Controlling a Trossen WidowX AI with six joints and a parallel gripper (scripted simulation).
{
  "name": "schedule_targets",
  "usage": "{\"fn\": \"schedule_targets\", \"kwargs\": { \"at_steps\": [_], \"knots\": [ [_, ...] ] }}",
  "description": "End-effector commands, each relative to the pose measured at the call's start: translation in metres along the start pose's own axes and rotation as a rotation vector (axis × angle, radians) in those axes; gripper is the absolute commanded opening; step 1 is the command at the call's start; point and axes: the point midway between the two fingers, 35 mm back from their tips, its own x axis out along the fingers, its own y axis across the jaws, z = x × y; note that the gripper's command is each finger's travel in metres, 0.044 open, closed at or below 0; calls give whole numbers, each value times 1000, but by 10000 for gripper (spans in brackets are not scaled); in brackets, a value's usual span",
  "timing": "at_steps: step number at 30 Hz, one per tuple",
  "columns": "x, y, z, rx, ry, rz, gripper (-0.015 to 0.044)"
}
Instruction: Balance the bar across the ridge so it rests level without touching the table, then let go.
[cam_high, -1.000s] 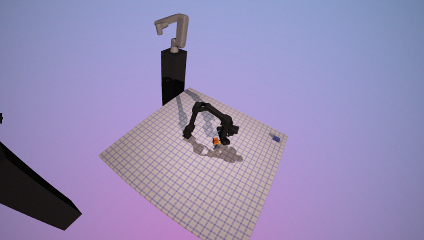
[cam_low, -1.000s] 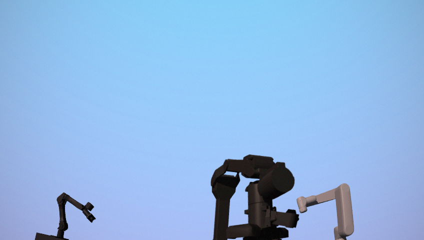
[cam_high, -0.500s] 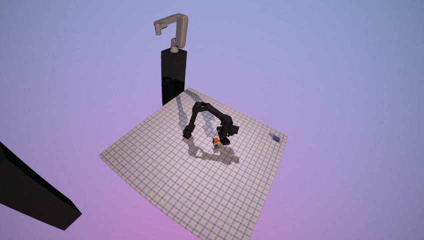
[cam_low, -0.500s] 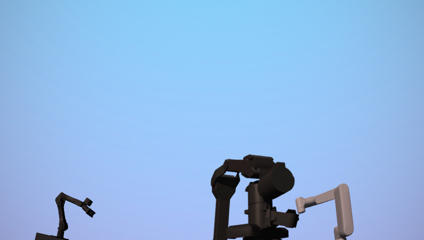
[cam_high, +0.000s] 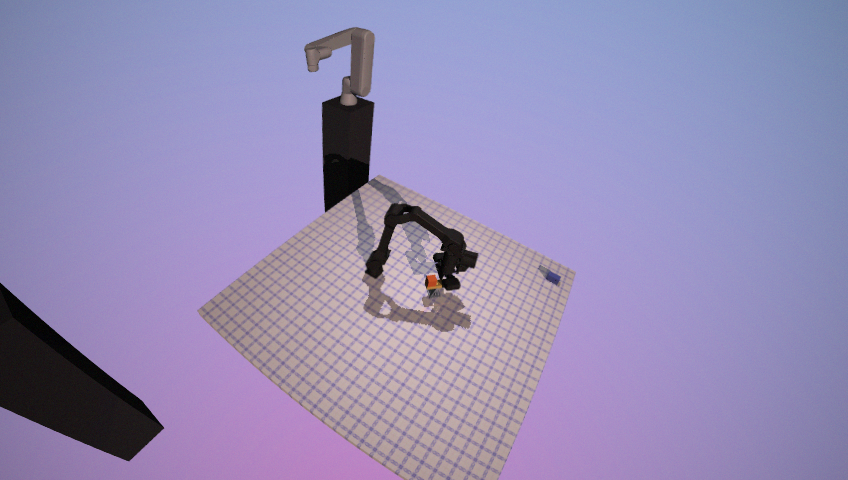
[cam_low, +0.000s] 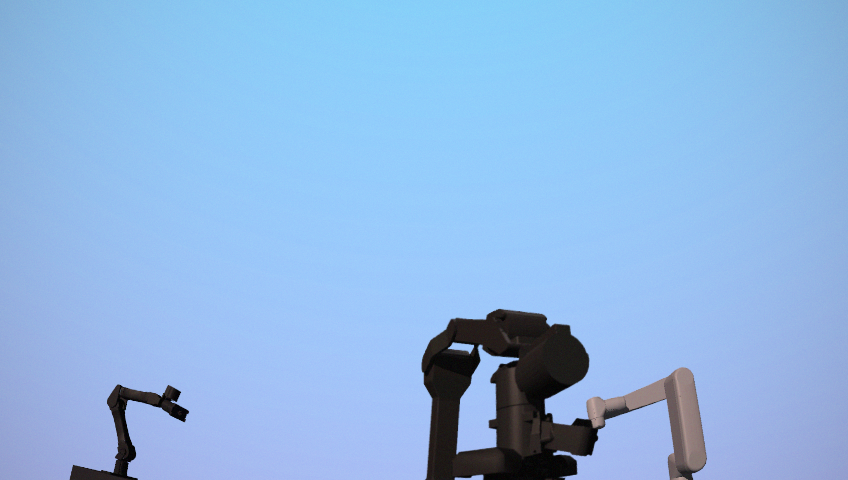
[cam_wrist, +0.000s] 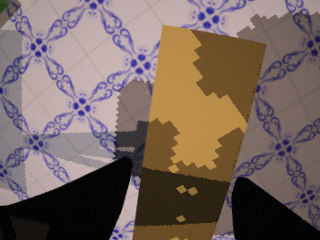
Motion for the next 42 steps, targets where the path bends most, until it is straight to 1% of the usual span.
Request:
{"fn": "schedule_targets", "kwargs": {
  "at_steps": [1,6,7,11,18,20,42],
  "knots": [
    [0,0,0,0,0,-1,290],
    [0,0,0,0,0,-1,421],
    [0,0,0,0,0,-1,440],
    [-7,-1,1,0,0,-1,440],
    [-84,-1,2,0,0,0,440],
    [-98,0,0,0,0,0,440],
    [-100,0,0,0,0,0,440]
  ]
}}
